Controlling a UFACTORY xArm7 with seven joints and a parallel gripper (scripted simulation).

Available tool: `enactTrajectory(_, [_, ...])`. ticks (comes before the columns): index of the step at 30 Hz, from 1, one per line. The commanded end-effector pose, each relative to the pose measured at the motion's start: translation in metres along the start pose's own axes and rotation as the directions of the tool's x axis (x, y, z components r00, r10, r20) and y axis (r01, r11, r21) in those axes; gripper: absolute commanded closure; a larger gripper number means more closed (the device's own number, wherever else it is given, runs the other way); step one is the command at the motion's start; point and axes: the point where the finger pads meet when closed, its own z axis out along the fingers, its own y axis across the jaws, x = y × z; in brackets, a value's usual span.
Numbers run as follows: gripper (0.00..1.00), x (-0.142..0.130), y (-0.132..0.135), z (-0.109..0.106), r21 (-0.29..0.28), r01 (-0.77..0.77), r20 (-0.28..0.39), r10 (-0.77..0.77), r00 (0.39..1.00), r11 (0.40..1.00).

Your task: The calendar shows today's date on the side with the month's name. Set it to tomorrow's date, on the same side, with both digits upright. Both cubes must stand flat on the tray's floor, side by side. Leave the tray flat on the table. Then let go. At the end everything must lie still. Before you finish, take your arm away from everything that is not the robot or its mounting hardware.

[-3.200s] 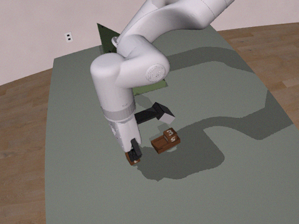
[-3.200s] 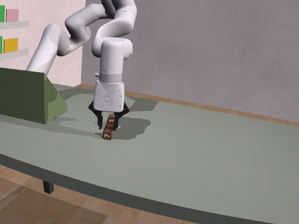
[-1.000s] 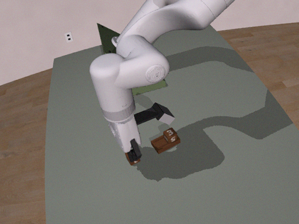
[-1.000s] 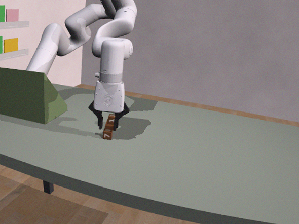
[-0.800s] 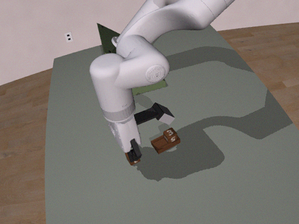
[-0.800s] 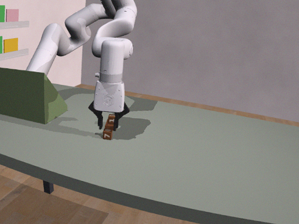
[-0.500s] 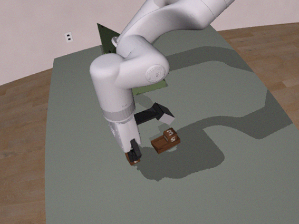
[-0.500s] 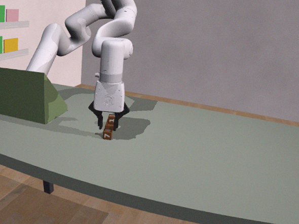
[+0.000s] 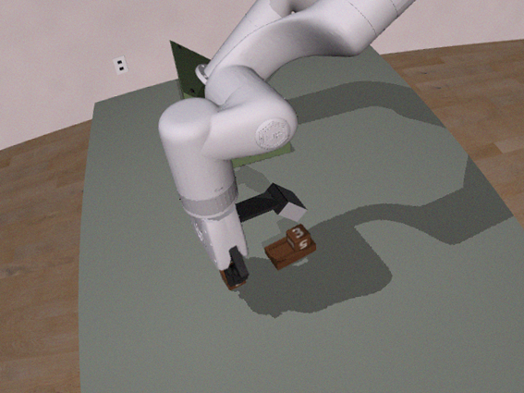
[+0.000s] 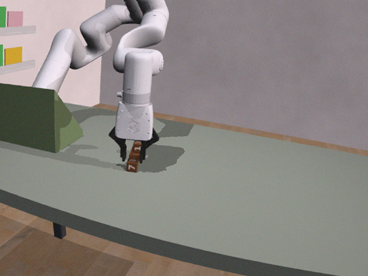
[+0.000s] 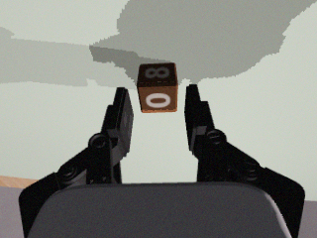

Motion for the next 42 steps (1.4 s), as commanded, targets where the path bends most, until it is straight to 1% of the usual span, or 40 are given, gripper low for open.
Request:
enactTrajectory(1, [0.53,-0.001,0.001,0.005,-0.003,0.000,0.004,0.000,1.000,1.000])
enactTrajectory(14, [0.53,-0.001,0.001,0.018,-0.003,0.000,0.004,0.000,1.000,1.000])
enactTrajectory(42, [0.53,-0.001,0.001,0.018,-0.003,0.000,0.004,0.000,1.000,1.000])
